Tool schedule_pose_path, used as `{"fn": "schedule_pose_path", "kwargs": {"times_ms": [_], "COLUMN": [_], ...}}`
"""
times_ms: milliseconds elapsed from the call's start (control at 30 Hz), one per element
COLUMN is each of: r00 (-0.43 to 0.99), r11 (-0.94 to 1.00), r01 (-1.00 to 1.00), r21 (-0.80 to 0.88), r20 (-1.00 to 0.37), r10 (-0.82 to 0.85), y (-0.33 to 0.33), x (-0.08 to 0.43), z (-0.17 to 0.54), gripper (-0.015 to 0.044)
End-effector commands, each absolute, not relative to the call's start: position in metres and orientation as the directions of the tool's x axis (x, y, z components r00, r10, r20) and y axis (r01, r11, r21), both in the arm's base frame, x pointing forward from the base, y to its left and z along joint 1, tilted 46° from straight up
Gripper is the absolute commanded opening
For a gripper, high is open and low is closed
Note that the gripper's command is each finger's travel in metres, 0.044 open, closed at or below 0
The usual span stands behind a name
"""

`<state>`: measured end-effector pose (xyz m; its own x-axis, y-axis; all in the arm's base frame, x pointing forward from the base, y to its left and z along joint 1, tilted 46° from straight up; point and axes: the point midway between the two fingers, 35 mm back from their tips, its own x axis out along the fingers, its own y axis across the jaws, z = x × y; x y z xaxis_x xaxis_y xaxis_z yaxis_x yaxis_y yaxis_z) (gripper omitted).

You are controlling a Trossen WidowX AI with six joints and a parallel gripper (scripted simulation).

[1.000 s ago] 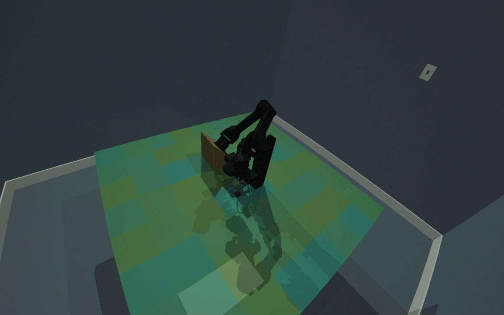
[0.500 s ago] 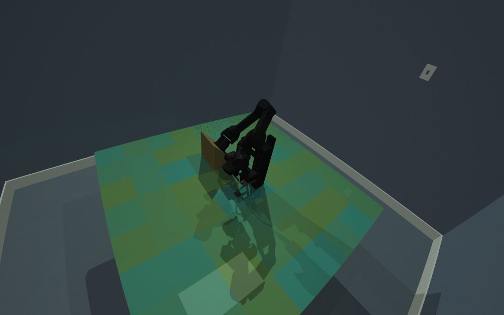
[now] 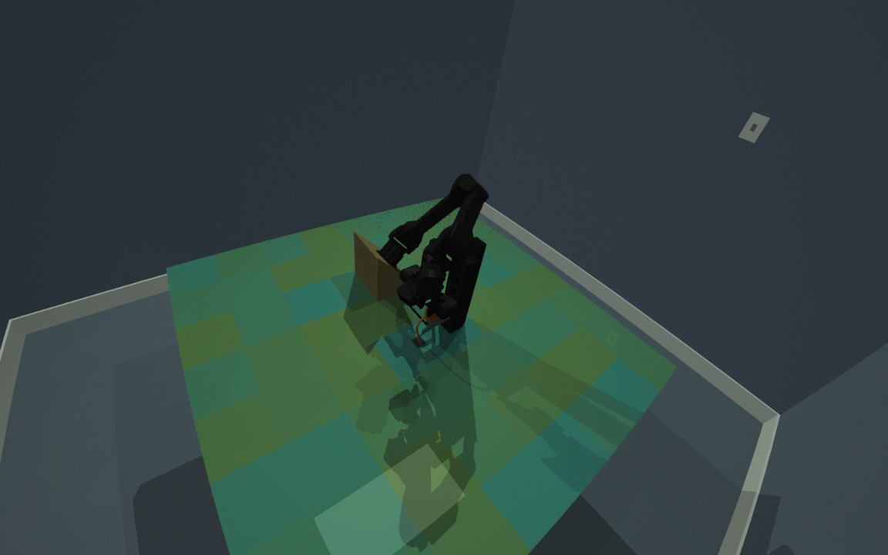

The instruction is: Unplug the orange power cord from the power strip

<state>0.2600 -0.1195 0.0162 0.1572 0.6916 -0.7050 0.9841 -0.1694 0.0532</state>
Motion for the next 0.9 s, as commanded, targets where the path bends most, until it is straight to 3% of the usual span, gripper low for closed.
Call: {"fn": "schedule_pose_path", "kwargs": {"times_ms": [0,867], "r00": [0.16,0.16], "r11": [-0.174,-0.174], "r01": [0.983,0.983], "r21": [0.052,0.051], "r20": [-0.701,-0.7], "r10": [0.695,0.696], "y": [-0.113,-0.091], "x": [0.26,0.261], "z": [0.022,0.033], "gripper": [0.016,0.016]}}
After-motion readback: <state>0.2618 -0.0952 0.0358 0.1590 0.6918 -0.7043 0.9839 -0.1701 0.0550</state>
